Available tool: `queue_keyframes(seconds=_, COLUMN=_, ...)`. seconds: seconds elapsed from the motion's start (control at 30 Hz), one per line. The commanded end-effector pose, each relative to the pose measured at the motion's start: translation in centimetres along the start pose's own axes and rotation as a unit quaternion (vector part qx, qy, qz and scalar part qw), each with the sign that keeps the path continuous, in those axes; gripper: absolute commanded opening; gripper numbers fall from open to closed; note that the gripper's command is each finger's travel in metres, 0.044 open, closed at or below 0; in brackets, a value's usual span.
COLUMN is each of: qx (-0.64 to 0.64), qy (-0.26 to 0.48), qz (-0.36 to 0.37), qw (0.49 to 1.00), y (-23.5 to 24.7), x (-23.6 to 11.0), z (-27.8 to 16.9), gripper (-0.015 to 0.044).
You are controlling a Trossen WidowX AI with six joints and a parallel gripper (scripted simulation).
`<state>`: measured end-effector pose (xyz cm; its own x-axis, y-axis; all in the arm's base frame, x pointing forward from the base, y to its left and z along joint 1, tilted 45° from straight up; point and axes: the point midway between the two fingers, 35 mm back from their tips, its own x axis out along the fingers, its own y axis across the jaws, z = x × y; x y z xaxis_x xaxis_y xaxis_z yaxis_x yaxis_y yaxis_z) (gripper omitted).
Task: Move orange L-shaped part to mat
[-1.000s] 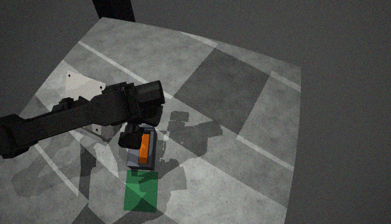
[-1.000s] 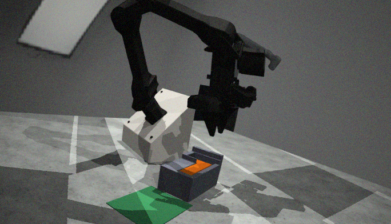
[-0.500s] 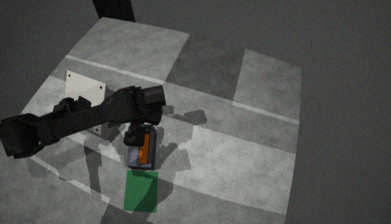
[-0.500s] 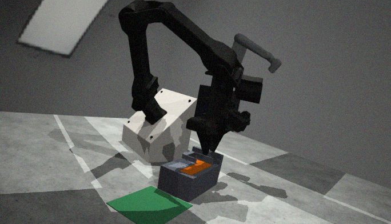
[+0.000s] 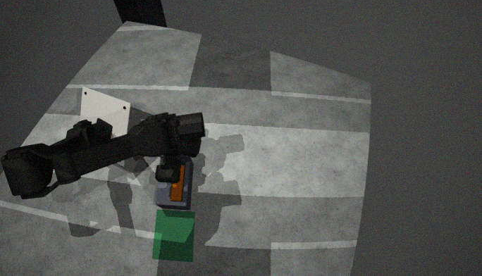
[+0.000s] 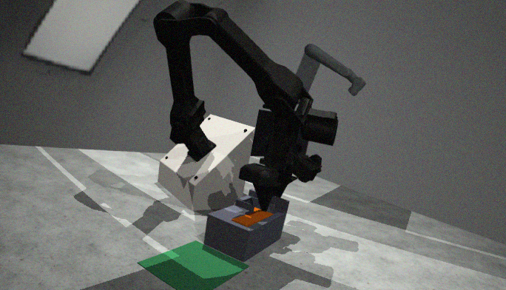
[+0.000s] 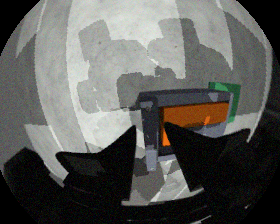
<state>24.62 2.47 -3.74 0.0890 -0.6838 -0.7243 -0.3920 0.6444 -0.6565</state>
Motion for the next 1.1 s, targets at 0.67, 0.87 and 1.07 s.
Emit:
queue_keyframes(seconds=0.67, qx=-0.004, qy=0.004, qz=-0.005, qw=1.0, y=-0.1, x=2.6, z=-0.3, gripper=0.018)
queue_keyframes(seconds=0.87, qx=-0.004, qy=0.004, qz=-0.005, qw=1.0, y=-0.1, x=2.6, z=-0.3, gripper=0.018)
queue_keyframes(seconds=1.07, qx=-0.003, qy=0.001, qz=0.0, qw=1.0, y=0.1, x=2.4, z=-0.1, gripper=0.018)
